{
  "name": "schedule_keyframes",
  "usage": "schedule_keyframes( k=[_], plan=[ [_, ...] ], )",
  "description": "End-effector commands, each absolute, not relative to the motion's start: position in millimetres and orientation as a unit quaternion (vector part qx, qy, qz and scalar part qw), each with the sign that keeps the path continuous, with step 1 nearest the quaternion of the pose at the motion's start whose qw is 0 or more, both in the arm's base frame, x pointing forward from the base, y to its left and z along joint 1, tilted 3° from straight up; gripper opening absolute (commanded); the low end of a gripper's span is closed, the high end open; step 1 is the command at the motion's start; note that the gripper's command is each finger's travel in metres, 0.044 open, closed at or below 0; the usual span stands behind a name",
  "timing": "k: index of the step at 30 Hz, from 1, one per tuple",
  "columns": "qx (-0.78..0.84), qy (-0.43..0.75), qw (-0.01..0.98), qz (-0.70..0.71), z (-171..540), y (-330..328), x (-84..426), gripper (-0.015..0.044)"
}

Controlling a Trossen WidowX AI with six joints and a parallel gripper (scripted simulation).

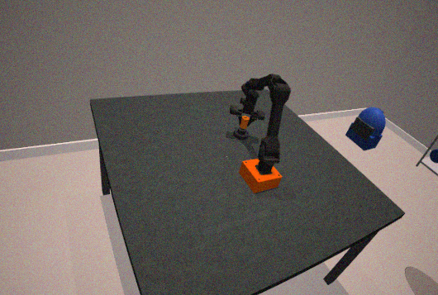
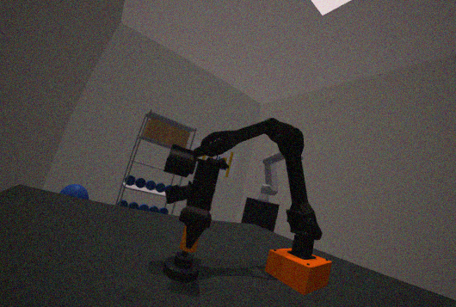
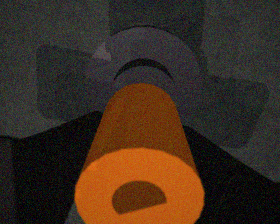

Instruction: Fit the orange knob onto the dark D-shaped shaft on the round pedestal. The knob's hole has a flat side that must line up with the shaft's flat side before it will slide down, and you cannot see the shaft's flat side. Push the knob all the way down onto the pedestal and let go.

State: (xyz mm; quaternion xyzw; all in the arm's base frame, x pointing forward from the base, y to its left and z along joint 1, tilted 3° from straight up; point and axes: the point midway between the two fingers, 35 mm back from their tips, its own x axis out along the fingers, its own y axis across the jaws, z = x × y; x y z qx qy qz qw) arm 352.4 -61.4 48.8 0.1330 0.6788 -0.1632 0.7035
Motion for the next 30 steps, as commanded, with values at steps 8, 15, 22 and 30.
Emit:
schedule_keyframes(
  k=[8, 15, 22, 30],
  plan=[
    [0.134, 0.676, 0.706, -0.164, 49.9, -62.8, 355.5, 0.0000],
    [0.134, 0.676, 0.706, -0.164, 48.2, -63.6, 356.9, 0.0000],
    [0.134, 0.676, 0.706, -0.164, 47.6, -62.7, 355.0, 0.0000],
    [0.134, 0.676, 0.706, -0.164, 46.6, -61.5, 352.3, 0.0000]
  ],
)
